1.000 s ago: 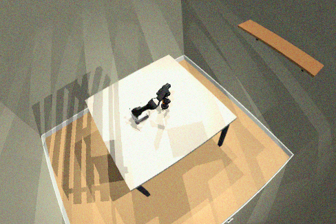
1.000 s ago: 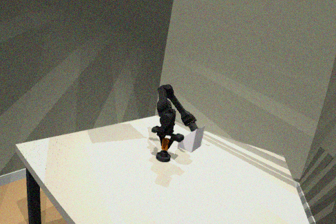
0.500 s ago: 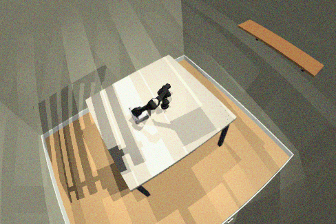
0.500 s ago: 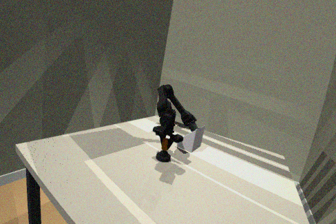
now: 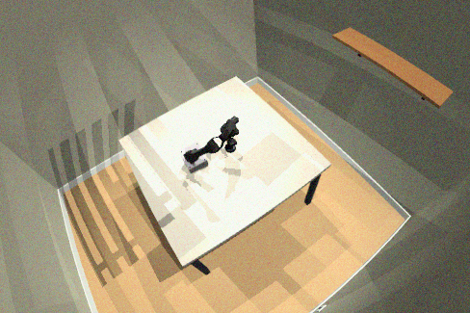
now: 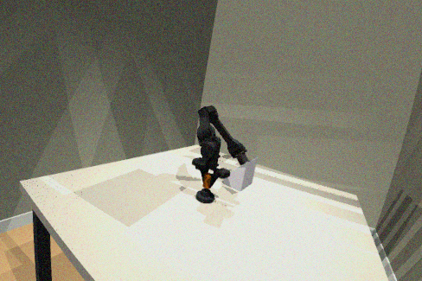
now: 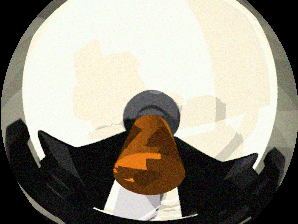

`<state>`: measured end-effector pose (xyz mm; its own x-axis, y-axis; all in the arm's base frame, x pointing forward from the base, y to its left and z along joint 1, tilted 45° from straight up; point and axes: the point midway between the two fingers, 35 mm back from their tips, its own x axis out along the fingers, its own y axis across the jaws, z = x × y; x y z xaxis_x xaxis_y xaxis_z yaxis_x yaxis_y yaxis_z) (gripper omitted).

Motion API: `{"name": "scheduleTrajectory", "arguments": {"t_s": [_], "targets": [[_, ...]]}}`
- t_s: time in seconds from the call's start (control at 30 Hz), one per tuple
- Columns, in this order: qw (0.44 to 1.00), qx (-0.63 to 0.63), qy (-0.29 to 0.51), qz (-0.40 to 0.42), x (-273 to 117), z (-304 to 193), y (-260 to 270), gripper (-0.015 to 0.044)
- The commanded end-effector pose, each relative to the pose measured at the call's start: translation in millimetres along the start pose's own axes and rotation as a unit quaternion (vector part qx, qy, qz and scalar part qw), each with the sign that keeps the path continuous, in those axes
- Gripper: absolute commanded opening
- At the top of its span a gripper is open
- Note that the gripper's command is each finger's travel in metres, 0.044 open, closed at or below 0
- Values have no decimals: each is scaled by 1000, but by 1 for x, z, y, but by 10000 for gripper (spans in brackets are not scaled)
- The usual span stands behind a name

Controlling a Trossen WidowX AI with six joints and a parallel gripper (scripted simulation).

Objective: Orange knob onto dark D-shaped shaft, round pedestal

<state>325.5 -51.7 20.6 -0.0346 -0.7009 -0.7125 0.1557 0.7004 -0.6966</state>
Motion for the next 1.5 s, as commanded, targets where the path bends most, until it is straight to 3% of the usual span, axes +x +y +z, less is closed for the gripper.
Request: {"name": "scheduleTrajectory", "arguments": {"t_s": [0.0, 1.0, 1.47], "targets": [[1000, 2, -2, 0, 0, -1, 1, 0], [1000, 10, 1, 1, 19, -1, -1, 0], [1000, 10, 1, 1, 19, -1, -1, 368]]}}
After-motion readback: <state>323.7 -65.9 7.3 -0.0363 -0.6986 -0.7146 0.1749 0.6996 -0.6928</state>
